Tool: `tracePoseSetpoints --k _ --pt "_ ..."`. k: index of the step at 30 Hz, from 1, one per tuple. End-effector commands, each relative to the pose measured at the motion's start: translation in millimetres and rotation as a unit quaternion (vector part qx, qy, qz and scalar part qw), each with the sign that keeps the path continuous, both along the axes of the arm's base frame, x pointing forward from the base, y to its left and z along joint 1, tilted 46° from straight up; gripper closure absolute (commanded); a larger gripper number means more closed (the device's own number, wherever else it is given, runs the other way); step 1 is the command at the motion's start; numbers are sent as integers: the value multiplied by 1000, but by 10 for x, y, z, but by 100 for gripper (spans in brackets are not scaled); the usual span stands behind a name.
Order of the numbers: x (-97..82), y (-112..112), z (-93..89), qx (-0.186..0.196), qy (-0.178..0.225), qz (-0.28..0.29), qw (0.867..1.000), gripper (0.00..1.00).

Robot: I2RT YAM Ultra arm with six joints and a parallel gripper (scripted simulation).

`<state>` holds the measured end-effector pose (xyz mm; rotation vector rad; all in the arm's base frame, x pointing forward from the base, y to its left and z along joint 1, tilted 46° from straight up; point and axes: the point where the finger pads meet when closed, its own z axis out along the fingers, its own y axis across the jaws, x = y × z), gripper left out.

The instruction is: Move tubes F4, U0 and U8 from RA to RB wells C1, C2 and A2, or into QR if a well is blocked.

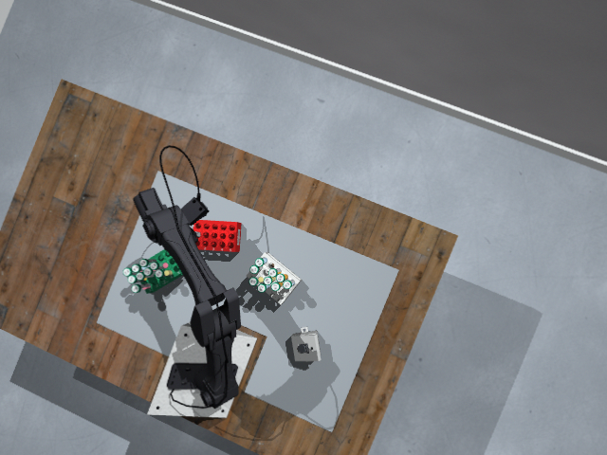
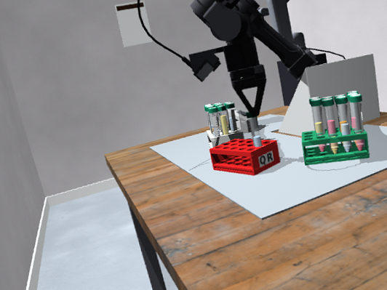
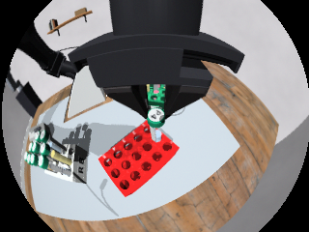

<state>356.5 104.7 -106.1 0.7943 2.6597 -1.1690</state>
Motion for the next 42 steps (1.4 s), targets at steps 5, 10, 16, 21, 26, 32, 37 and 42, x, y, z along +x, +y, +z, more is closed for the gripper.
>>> tracePoseSetpoints --k 5,10,16,21,26,32,37,42 --pt "160 152 135 13 -34 18 999 100" --pt "123 162 200 6 -28 14 999 100" --pt "121 189 221 6 -27 14 1000 100" --pt "96 240 244 8 -26 12 1000 100" --pt "67 293 270 10 -25 11 1000 100" --pt "52 315 272 9 -22 11 1000 100" --pt "36 336 272 6 -17 10 1000 100" --pt "-2 360 244 2 -10 10 1000 100"
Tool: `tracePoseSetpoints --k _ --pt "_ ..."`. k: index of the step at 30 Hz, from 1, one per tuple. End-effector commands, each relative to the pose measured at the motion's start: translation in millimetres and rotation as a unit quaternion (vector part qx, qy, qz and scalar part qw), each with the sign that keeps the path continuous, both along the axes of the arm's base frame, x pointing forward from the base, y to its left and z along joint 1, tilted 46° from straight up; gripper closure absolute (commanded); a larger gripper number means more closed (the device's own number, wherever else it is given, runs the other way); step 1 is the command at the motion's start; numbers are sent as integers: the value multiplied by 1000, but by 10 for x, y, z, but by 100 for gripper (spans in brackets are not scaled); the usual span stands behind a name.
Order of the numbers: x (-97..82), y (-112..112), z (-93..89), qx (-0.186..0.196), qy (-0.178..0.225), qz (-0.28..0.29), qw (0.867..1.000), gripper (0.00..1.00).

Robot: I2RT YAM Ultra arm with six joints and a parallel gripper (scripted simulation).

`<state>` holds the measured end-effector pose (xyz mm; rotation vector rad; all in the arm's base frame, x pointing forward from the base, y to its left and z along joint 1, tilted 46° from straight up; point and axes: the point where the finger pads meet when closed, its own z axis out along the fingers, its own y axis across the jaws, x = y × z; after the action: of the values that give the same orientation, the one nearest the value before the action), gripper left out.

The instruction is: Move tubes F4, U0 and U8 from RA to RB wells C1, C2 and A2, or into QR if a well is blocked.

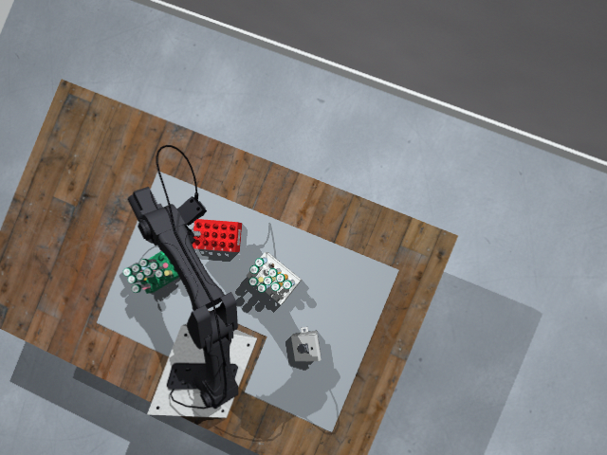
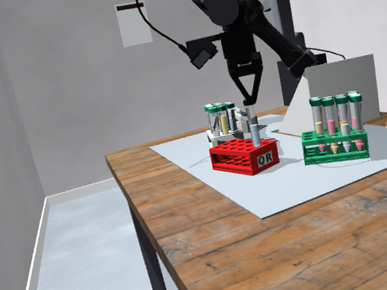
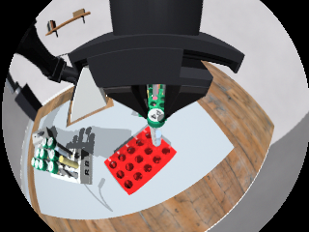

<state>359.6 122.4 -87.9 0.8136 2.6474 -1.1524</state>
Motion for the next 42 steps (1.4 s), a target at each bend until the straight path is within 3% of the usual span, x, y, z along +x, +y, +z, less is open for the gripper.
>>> tracePoseSetpoints --k 1,28,33,42 --pt "-38 188 60 -1 0 14 1000 100" --pt "-9 358 213 2 -6 15 1000 100" --pt "37 425 390 13 -20 14 1000 100" --pt "3 426 347 3 -9 16 1000 100"
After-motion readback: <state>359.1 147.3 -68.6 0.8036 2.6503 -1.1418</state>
